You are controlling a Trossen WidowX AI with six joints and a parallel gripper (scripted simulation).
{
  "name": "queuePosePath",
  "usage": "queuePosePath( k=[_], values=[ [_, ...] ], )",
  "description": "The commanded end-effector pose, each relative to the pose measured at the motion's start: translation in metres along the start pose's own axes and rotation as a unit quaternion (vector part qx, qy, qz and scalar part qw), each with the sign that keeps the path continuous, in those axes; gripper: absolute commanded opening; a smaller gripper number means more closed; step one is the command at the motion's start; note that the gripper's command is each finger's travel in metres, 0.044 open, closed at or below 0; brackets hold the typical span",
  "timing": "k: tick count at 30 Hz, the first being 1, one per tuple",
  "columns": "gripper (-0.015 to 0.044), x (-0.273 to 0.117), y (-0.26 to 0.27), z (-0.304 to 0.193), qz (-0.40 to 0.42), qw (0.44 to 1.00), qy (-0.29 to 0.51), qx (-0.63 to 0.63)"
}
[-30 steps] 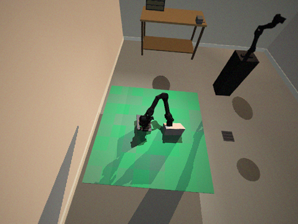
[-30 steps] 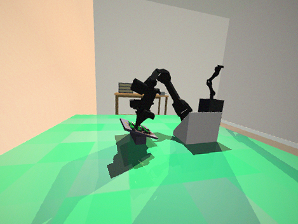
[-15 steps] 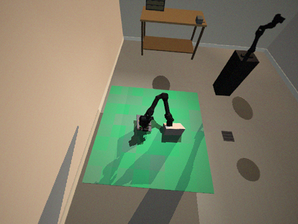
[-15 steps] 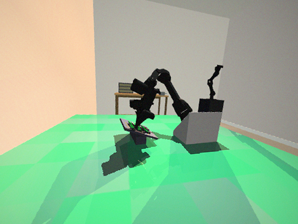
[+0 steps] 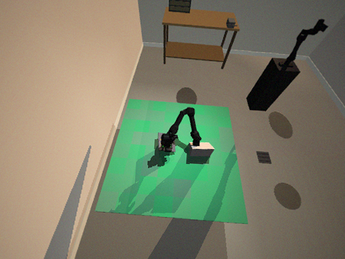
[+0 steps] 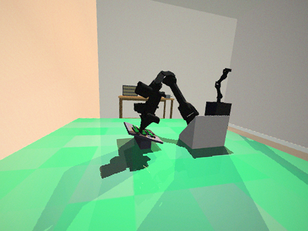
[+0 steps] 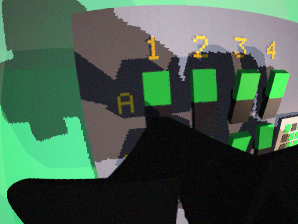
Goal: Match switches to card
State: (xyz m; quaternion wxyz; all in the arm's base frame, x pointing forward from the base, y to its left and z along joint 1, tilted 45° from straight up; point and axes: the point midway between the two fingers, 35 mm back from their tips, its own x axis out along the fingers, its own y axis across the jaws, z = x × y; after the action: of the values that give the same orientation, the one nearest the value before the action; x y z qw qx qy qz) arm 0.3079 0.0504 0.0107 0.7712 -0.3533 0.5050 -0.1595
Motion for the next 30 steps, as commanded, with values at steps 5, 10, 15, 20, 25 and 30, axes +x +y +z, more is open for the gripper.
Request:
queuePosePath(
  k=[5, 10, 15, 20, 25, 30],
  values=[
    [0.0, 0.001, 0.0, 0.0, 0.0, 1.0, 0.0, -0.001],
    [0.0, 0.002, 0.0, 0.0, 0.0, 1.0, 0.0, -0.001],
    [0.0, 0.003, 0.0, 0.0, 0.0, 1.0, 0.0, -0.001],
    [0.0, 0.003, 0.0, 0.0, 0.0, 1.0, 0.0, -0.001],
    [0.0, -0.005, 0.001, 0.001, 0.001, 1.0, 0.001, 0.001],
    [0.0, -0.059, 0.001, 0.003, 0.002, 1.0, 0.013, -0.001]
  ],
)
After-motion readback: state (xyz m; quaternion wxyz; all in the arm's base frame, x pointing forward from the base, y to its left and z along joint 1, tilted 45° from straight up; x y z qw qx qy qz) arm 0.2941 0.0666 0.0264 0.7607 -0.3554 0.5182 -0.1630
